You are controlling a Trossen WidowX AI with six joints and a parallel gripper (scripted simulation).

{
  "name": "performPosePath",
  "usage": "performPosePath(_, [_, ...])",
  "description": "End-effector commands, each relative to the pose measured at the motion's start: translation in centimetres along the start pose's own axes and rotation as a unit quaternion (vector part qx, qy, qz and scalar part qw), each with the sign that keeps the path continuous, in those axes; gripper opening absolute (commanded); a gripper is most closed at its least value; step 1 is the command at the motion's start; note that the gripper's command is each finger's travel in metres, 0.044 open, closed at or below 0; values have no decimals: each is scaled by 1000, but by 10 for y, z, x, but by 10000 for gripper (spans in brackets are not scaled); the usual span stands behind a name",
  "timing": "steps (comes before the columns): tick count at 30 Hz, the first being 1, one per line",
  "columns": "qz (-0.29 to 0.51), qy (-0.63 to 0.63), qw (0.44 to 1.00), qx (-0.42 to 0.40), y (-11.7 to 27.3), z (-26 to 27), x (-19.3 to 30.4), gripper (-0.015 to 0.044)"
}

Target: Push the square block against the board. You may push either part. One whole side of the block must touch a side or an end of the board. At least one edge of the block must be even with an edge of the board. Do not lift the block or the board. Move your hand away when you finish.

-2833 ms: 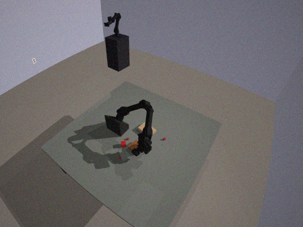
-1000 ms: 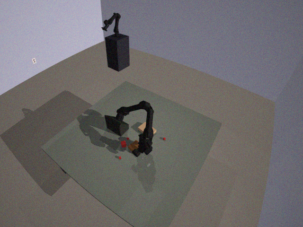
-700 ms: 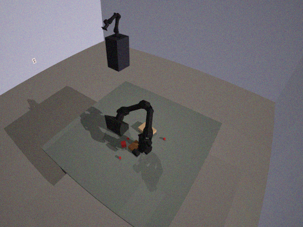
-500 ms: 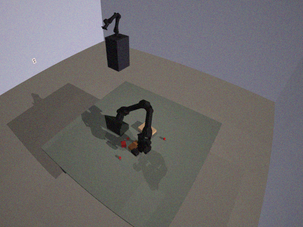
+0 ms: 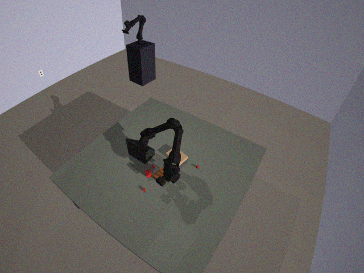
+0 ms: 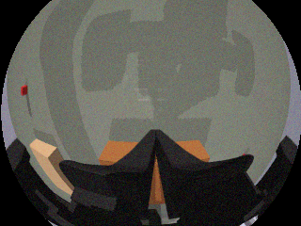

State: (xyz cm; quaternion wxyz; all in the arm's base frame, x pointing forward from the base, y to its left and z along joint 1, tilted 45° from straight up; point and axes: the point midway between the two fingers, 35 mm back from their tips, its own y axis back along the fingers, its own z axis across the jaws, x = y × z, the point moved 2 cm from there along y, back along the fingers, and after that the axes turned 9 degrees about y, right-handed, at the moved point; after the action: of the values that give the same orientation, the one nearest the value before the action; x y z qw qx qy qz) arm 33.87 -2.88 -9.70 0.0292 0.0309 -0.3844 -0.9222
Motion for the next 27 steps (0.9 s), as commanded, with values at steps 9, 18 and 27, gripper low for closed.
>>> performPosePath(9, [4,-2,1000,0,-1,2,20,0])
performPosePath(18, [4,-2,1000,0,-1,5,32,0])
performPosePath(27, [4,-2,1000,0,-2,6,41,0])
